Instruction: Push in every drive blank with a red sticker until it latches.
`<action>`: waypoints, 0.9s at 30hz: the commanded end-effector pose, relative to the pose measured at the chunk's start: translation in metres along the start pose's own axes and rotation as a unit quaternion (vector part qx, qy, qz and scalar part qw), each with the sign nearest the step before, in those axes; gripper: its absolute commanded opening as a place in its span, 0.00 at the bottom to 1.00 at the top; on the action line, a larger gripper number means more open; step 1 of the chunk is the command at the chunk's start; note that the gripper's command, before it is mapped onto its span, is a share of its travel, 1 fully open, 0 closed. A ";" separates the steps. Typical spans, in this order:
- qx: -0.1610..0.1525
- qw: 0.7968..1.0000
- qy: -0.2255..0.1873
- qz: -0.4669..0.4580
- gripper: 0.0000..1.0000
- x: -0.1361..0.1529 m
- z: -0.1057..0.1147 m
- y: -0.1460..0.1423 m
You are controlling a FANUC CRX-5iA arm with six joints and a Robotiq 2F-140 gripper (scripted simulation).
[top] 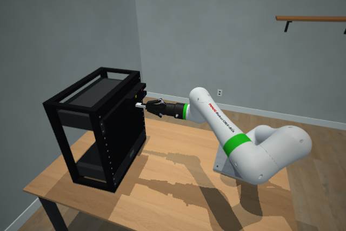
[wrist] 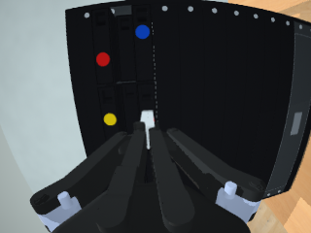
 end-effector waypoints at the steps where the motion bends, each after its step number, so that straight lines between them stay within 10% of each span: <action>1: 0.000 1.000 0.000 0.000 0.00 0.000 0.000 0.000; 27: 0.000 1.000 0.000 0.000 0.00 0.000 -0.019 0.000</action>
Point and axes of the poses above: the point where the finger pads meet when closed, its own z axis back along the fingers, its own y axis across the jaws, x = y × z, the point moved 8 cm from there along z, back along the fingers, and after that the axes turned 15 degrees about -z, right-handed, at the moved point
